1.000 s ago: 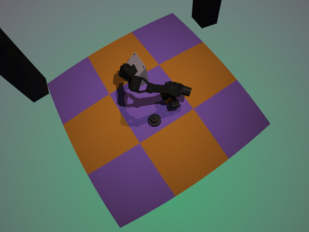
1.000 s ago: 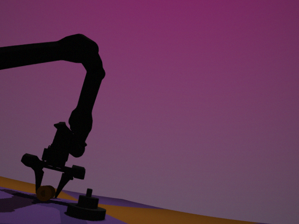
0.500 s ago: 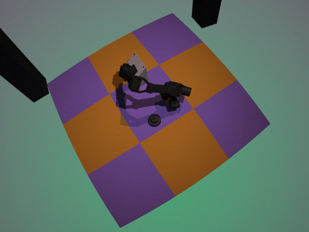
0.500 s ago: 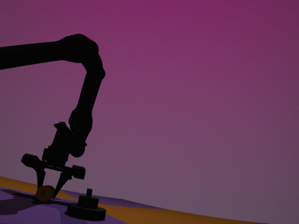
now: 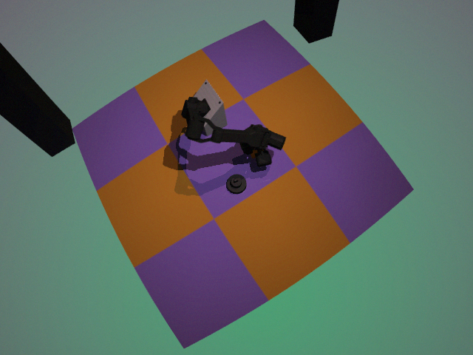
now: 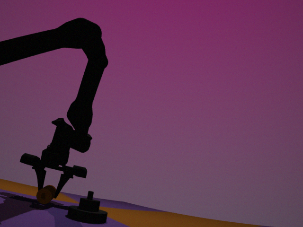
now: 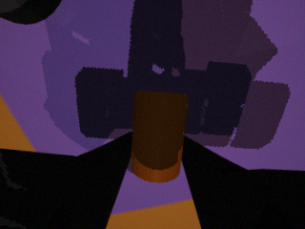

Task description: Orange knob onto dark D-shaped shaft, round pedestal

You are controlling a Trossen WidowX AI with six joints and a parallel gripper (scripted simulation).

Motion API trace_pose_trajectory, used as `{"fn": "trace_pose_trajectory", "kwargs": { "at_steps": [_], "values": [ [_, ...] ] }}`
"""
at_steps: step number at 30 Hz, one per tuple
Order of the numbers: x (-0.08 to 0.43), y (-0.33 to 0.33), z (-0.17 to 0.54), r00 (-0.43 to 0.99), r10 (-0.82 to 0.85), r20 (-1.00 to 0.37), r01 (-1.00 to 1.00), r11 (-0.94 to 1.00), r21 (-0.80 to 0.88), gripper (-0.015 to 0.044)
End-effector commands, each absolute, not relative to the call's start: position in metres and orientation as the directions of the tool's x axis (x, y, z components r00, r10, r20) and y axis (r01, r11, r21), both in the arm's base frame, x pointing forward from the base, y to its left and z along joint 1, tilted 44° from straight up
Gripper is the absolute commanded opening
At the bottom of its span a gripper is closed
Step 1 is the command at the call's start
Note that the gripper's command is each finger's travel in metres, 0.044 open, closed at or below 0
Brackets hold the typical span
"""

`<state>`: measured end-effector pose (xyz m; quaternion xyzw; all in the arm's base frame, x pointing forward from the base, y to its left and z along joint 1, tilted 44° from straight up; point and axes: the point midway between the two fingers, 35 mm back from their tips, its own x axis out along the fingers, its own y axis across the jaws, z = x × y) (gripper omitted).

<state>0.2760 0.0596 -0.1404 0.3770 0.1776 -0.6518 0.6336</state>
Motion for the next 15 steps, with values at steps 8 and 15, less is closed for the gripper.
{"fn": "trace_pose_trajectory", "kwargs": {
  "at_steps": [8,15],
  "values": [
    [0.273,0.057,-0.130,0.130,-0.556,-0.821,0.961,-0.133,0.242,0.0179],
    [0.271,0.054,-0.124,0.153,-0.469,-0.870,0.961,-0.133,0.241,0.0179]
  ]
}}
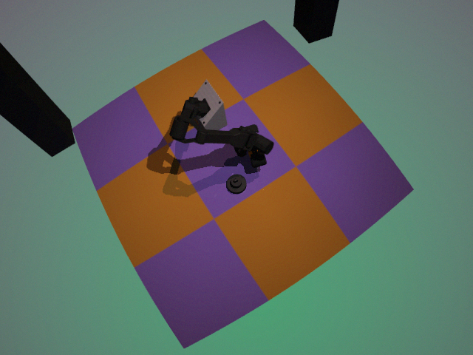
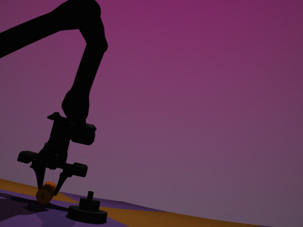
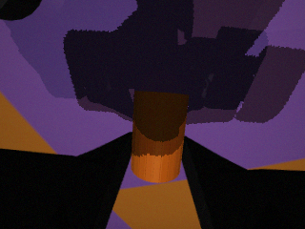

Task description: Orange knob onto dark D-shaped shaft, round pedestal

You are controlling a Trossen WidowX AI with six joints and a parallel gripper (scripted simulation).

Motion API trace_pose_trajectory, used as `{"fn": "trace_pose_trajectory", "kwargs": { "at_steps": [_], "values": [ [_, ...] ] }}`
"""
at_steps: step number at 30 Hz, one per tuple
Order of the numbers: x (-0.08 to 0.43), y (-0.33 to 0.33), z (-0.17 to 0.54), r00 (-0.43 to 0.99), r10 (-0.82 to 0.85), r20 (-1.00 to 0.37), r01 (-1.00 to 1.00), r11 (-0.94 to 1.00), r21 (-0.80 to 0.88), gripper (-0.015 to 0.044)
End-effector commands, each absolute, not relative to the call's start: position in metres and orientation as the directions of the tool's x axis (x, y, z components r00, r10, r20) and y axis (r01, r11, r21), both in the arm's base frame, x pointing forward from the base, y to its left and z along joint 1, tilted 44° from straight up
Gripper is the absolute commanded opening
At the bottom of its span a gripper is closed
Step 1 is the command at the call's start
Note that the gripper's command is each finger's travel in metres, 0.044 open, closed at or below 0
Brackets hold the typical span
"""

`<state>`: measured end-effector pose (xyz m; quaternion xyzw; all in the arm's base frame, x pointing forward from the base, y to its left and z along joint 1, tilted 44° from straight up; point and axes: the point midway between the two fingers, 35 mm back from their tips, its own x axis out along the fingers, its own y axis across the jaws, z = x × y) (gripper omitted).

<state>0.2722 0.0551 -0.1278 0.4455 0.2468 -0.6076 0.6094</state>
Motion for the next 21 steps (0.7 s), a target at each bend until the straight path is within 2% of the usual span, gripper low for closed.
{"fn": "trace_pose_trajectory", "kwargs": {
  "at_steps": [1,21],
  "values": [
    [0.270,0.053,-0.123,0.157,-0.456,-0.876,0.961,-0.133,0.241,0.0179],
    [0.265,0.041,-0.109,0.214,-0.179,-0.960,0.962,-0.131,0.238,0.0179]
  ]
}}
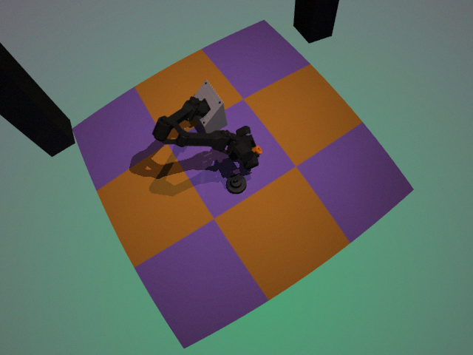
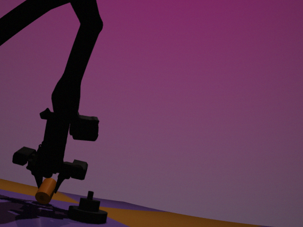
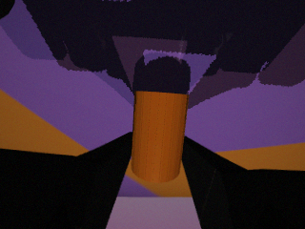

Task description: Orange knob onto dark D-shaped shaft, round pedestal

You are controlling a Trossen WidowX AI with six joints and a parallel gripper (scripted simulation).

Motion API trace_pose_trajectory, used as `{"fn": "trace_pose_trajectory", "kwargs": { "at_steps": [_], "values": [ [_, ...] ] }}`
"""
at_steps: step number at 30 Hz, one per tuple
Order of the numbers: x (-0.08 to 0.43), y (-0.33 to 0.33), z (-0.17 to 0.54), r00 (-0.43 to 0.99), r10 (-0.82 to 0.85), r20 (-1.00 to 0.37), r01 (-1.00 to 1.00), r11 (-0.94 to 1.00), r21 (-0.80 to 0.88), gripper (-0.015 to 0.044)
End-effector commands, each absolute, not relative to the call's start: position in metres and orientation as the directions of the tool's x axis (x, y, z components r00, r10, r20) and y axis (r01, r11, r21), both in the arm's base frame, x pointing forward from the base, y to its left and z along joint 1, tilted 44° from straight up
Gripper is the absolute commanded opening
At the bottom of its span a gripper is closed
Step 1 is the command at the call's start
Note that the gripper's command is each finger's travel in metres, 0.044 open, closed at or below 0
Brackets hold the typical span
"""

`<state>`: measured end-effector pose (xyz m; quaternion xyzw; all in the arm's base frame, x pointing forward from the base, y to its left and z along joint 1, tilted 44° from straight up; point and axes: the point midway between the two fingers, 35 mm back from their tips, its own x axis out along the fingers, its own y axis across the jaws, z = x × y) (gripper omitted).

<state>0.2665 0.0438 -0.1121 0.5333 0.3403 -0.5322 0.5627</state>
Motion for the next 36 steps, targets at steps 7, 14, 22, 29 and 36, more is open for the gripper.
{"fn": "trace_pose_trajectory", "kwargs": {
  "at_steps": [7,14,22,29,36],
  "values": [
    [0.263,0.036,-0.105,0.229,-0.075,-0.970,0.963,-0.130,0.238,0.0179],
    [0.261,0.030,-0.101,0.242,0.029,-0.970,0.963,-0.130,0.237,0.0179],
    [0.259,0.023,-0.098,0.254,0.147,-0.956,0.963,-0.129,0.236,0.0179],
    [0.258,0.022,-0.097,0.254,0.164,-0.953,0.964,-0.128,0.235,0.0179],
    [0.259,0.022,-0.097,0.254,0.166,-0.953,0.964,-0.128,0.234,0.0260]
  ]
}}
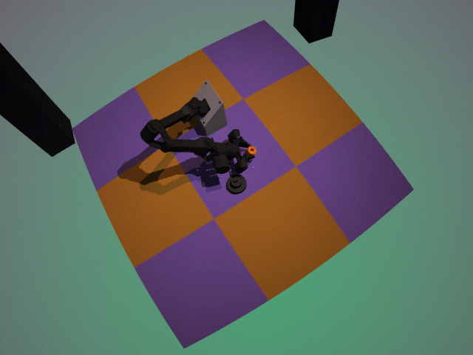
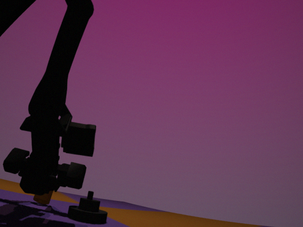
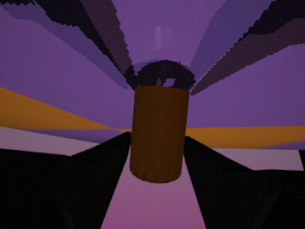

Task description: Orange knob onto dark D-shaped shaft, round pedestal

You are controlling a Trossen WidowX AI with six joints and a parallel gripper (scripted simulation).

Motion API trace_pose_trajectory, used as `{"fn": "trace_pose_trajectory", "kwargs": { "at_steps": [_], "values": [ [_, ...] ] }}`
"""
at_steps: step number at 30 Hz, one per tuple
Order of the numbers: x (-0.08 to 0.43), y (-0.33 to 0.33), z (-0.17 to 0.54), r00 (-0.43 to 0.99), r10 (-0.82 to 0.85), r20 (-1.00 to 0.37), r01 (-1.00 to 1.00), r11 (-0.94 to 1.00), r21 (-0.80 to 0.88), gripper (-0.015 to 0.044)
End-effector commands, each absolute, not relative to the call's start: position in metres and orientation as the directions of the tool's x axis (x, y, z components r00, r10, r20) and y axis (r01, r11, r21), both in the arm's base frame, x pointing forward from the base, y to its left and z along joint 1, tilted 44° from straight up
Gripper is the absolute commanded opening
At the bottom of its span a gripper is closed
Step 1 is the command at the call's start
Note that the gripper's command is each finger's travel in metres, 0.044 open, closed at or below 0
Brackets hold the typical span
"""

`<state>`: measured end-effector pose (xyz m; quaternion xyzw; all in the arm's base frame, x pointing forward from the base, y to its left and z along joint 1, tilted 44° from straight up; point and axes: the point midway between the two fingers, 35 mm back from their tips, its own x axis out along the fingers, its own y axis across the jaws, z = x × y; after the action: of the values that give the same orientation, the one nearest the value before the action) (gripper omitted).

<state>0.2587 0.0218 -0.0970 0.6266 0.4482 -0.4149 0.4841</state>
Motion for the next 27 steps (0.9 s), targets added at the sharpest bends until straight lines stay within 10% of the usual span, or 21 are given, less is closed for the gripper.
{"fn": "trace_pose_trajectory", "kwargs": {
  "at_steps": [1,22,27],
  "values": [
    [0.2587,0.0224,-0.0972,0.254,0.166,-0.953,0.964,-0.128,0.234,0.0260],
    [0.2587,0.0224,-0.0972,0.254,0.166,-0.953,0.964,-0.128,0.234,0.0260],
    [0.2587,0.0224,-0.0972,0.254,0.166,-0.953,0.964,-0.128,0.234,0.0391]
  ]
}}
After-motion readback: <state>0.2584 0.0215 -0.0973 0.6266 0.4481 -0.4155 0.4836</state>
